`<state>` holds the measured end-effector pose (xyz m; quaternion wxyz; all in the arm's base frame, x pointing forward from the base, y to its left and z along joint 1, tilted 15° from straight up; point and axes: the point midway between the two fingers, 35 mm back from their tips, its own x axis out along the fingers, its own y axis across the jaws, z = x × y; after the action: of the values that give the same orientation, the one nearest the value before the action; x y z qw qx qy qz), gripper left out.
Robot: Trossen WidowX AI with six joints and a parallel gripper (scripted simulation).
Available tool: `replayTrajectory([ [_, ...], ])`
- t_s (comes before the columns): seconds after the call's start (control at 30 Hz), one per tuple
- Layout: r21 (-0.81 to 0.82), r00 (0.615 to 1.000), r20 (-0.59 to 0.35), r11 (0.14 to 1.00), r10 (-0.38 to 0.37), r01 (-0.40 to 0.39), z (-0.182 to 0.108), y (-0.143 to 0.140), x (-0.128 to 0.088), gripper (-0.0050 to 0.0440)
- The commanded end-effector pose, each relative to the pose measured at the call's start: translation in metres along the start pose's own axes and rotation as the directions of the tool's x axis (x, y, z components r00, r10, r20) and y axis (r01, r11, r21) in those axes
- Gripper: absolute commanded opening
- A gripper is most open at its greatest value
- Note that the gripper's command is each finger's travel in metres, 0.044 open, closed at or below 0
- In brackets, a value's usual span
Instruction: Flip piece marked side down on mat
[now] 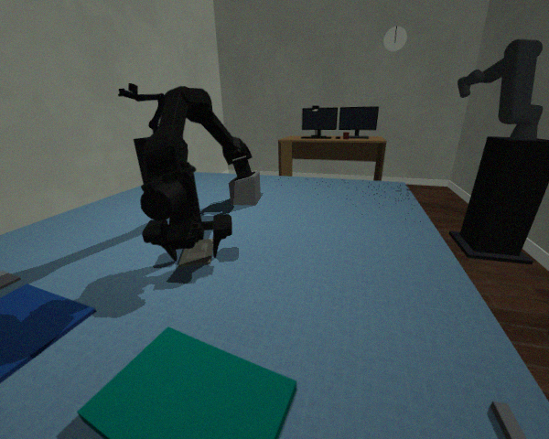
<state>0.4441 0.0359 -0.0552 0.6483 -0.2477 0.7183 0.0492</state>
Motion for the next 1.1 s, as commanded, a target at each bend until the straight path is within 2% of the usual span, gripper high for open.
replayTrajectory([
  [0.0,-0.006,1.000,-0.002,1.000,0.000,0.000,0.0002,0.0010,0.0019,0.0440],
  [0.63,-0.006,1.000,-0.002,1.000,0.000,0.000,0.0002,0.0010,0.0019,0.0440],
  [0.67,0.000,1.000,0.000,1.000,0.001,-0.001,0.0001,0.0004,0.0005,0.0000],
  [1.07,0.000,1.000,0.000,1.000,0.001,-0.001,0.0001,0.0004,0.0005,0.0000],
])
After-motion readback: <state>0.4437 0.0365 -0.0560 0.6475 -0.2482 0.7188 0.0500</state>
